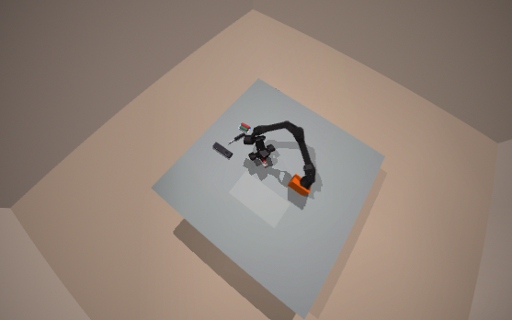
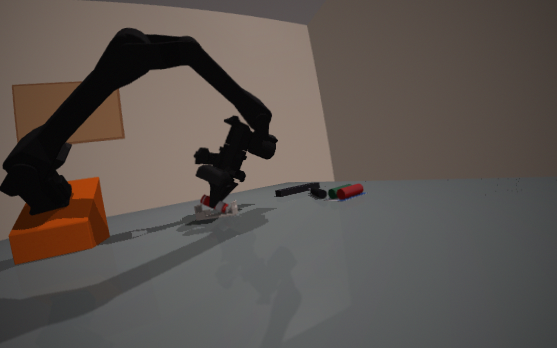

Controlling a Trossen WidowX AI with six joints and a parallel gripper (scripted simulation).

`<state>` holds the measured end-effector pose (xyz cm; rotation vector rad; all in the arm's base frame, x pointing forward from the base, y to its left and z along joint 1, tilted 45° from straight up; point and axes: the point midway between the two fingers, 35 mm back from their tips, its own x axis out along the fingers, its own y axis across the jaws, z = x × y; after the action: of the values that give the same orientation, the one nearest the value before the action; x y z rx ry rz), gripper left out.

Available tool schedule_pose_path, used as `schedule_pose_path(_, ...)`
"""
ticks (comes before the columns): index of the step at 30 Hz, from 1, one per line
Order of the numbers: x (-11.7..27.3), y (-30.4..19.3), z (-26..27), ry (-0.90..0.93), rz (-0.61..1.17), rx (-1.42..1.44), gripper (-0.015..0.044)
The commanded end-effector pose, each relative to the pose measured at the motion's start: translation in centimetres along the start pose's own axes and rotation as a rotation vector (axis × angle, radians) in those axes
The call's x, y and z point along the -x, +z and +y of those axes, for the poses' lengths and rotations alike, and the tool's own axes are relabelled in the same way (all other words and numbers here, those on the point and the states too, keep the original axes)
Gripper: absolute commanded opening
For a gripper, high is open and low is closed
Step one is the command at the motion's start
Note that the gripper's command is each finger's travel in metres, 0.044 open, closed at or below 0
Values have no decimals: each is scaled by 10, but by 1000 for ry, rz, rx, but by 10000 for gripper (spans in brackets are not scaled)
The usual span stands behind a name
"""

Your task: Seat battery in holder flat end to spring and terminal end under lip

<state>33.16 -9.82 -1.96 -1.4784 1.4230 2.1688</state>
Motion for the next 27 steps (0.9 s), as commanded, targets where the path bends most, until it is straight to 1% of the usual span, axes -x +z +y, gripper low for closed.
schedule_pose_path(1, 3, -7, 0, -3, 8, -3, 81)
schedule_pose_path(21, 5, -11, 0, 4, 6, -3, 81)
schedule_pose_path(27, 4, -11, -1, 4, 29, 0, 81)
